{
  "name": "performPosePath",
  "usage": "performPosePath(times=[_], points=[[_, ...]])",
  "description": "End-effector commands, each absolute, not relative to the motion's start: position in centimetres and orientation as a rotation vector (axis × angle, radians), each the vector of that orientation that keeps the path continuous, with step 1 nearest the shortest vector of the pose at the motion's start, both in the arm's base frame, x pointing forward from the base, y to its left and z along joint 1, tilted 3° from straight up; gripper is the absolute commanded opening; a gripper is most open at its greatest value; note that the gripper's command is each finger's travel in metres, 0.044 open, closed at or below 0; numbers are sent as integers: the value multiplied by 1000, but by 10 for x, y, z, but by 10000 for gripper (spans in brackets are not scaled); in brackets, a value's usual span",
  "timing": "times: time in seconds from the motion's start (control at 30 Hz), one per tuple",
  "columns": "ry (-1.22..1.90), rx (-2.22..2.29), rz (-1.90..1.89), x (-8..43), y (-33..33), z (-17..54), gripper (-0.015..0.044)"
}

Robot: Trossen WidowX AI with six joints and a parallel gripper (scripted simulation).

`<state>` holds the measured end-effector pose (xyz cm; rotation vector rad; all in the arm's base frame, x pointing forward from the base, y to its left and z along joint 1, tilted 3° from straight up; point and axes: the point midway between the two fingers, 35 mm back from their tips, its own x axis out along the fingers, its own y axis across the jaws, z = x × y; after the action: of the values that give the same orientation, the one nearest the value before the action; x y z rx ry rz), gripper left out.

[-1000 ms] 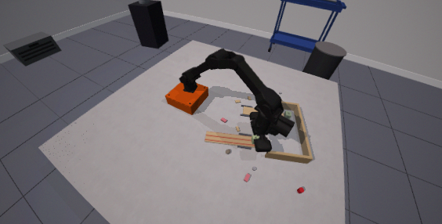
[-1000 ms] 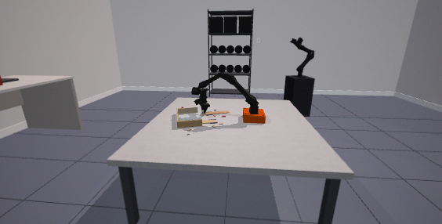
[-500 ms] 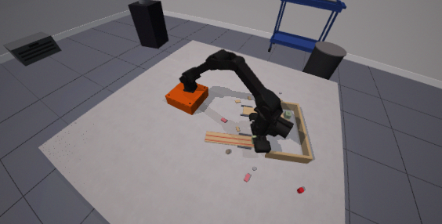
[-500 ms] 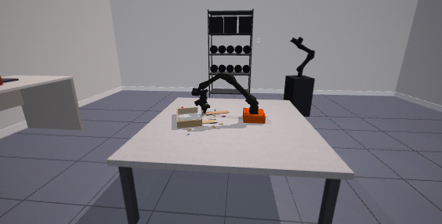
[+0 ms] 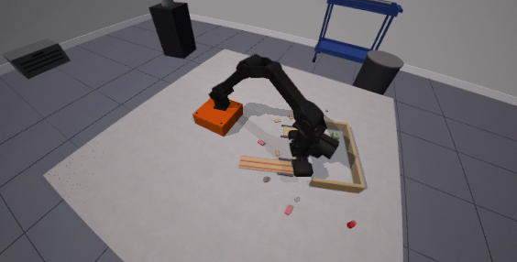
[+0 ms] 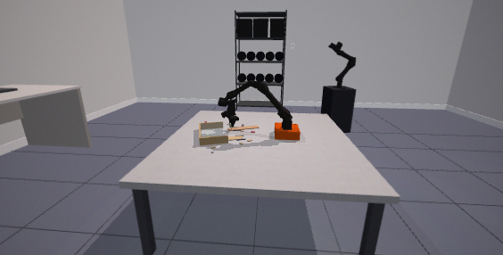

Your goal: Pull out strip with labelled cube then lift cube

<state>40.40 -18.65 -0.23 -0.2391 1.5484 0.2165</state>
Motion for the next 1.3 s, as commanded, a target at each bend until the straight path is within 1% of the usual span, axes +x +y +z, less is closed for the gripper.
performPosePath(times=[0.0,0.33,0.47,1.27], points=[[1551,-235,221,394,-180,4,0],[1561,-240,236,364,-164,21,0],[1562,-240,237,359,-162,21,0],[1568,-237,240,284,-128,20,0]])
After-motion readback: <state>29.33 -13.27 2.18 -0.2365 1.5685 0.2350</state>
